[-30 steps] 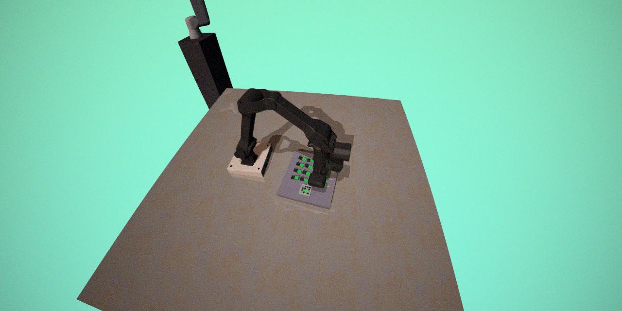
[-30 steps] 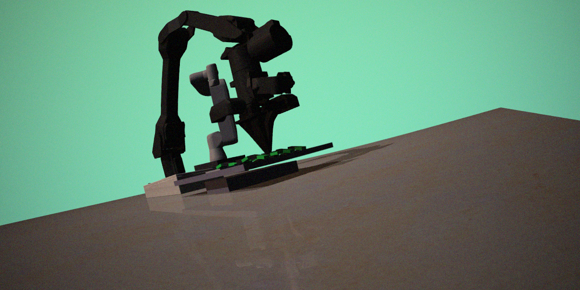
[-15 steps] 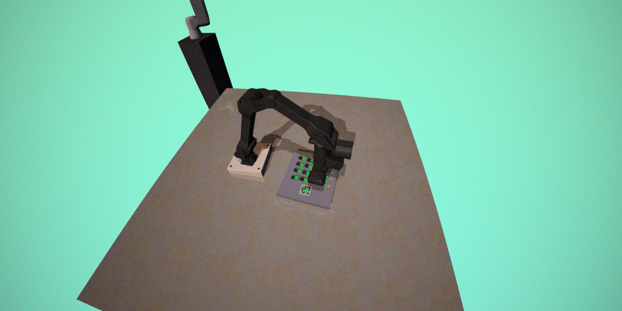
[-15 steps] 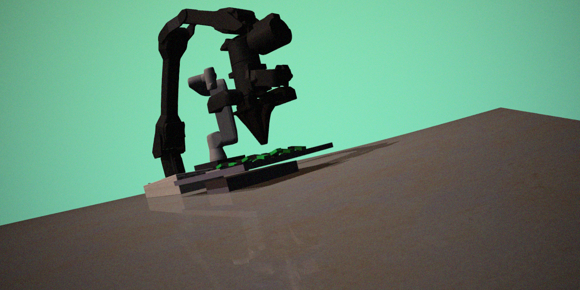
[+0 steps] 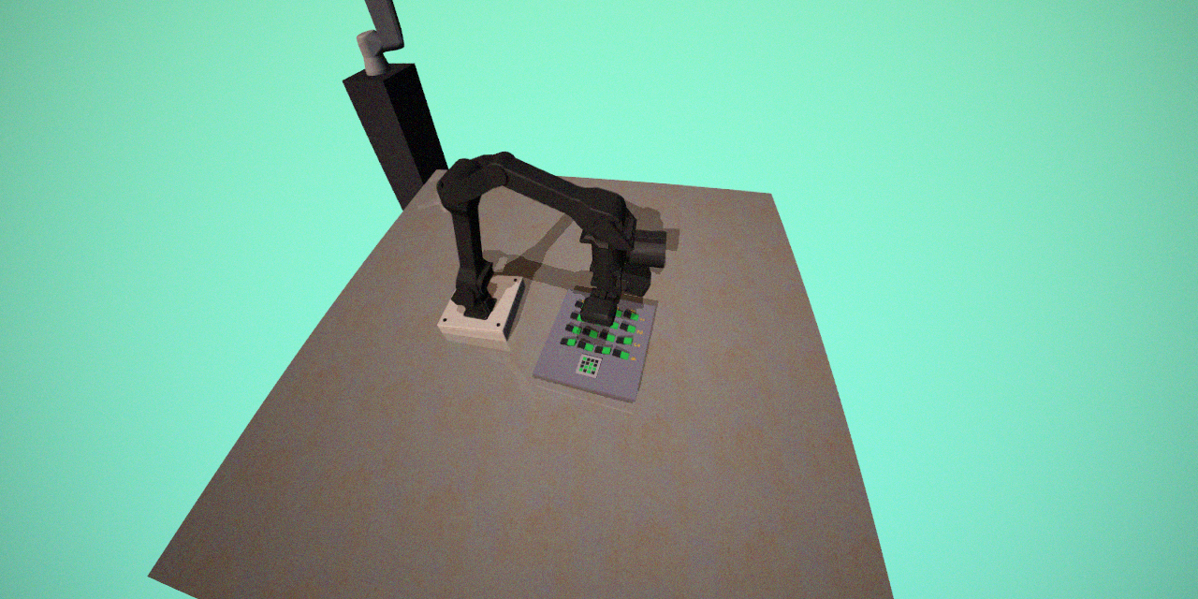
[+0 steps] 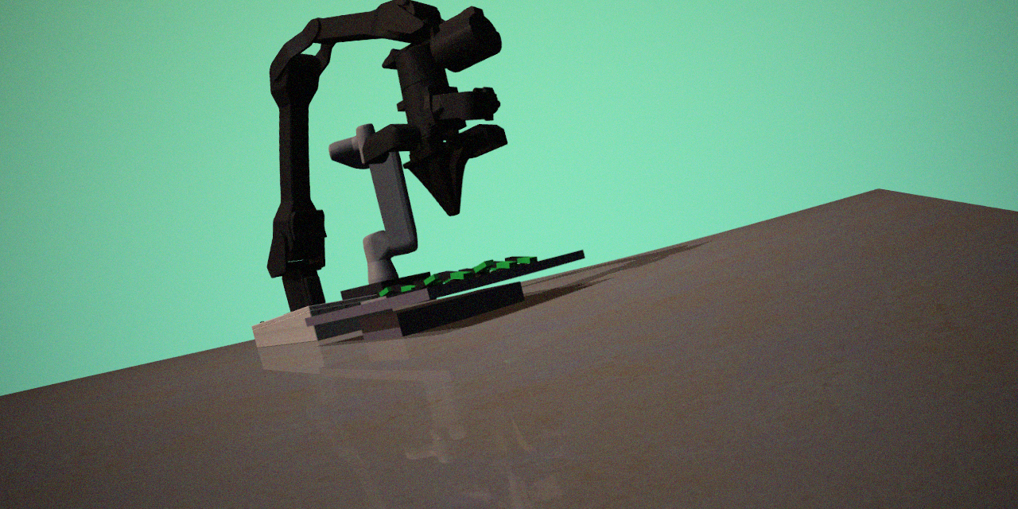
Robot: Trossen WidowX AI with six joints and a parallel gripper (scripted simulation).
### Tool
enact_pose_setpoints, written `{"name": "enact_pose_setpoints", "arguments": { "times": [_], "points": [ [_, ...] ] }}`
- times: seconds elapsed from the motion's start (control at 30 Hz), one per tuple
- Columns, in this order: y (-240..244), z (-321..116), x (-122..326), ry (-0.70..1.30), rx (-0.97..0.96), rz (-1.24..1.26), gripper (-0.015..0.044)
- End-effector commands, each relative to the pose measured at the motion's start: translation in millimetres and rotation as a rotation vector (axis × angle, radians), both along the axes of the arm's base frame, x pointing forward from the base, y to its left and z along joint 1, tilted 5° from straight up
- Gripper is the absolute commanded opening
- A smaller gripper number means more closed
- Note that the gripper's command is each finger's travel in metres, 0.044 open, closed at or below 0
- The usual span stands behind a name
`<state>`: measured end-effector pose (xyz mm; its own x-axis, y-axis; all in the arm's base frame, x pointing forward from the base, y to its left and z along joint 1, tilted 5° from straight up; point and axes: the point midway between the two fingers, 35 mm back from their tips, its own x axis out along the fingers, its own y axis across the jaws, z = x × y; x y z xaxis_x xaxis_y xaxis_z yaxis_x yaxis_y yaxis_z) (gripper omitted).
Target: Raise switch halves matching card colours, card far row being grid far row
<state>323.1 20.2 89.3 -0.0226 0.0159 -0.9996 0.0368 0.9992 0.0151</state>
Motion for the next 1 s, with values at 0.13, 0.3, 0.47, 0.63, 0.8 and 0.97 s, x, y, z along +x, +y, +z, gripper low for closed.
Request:
{"name": "enact_pose_setpoints", "arguments": {
  "times": [0.13, 0.3, 0.47, 0.63, 0.8, 0.97],
  "points": [
    [3, -34, -6, -0.03, 0.0, -0.013, 0.0],
    [3, -36, -6, -0.03, 0.0, -0.013, 0.0],
    [3, -45, -6, -0.03, 0.0, -0.013, 0.0],
    [3, -51, -6, -0.03, 0.0, -0.013, 0.0],
    [3, -58, -7, -0.03, 0.0, -0.013, 0.0],
    [3, -59, -7, -0.03, 0.0, -0.013, 0.0]
  ]
}}
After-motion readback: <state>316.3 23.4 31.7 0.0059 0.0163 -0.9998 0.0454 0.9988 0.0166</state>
